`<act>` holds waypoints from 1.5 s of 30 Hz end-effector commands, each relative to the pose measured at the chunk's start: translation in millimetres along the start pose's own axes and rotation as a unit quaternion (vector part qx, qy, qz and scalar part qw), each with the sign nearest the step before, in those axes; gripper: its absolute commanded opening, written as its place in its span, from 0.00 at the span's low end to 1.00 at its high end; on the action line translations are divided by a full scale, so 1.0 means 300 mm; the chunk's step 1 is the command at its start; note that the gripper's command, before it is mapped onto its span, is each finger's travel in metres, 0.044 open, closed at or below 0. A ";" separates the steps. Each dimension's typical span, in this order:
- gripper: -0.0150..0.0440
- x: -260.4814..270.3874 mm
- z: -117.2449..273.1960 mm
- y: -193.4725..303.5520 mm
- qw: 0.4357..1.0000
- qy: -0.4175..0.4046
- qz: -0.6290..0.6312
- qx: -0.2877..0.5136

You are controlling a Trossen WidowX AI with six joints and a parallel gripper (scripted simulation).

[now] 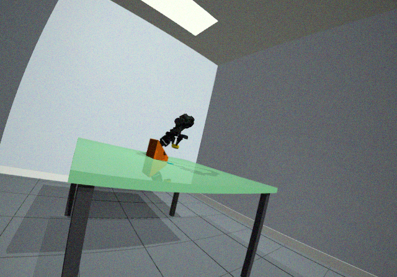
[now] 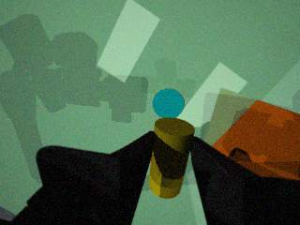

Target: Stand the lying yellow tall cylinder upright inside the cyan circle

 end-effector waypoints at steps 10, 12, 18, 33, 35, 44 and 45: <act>0.43 0.005 -0.014 0.030 0.999 0.013 -0.048 -0.001; 0.43 0.005 -0.018 0.033 0.999 0.020 -0.048 -0.004; 0.43 0.007 -0.031 0.044 0.998 0.041 -0.051 -0.014; 0.43 0.011 -0.062 0.070 0.993 0.091 -0.056 -0.044; 0.43 0.012 -0.065 0.073 0.993 0.097 -0.056 -0.049; 0.43 0.014 -0.082 0.088 0.988 0.123 -0.059 -0.070; 0.43 0.014 -0.084 0.089 0.988 0.126 -0.059 -0.073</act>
Point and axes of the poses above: the point midway between the two fingers, 35 mm back from their tips, its own z axis back along the fingers, its own x axis across the jaws, y = z × x, the point moved 7 cm from there along z, back along the fingers, and after that the axes turned 4 degrees about z, right-handed, at the moved point
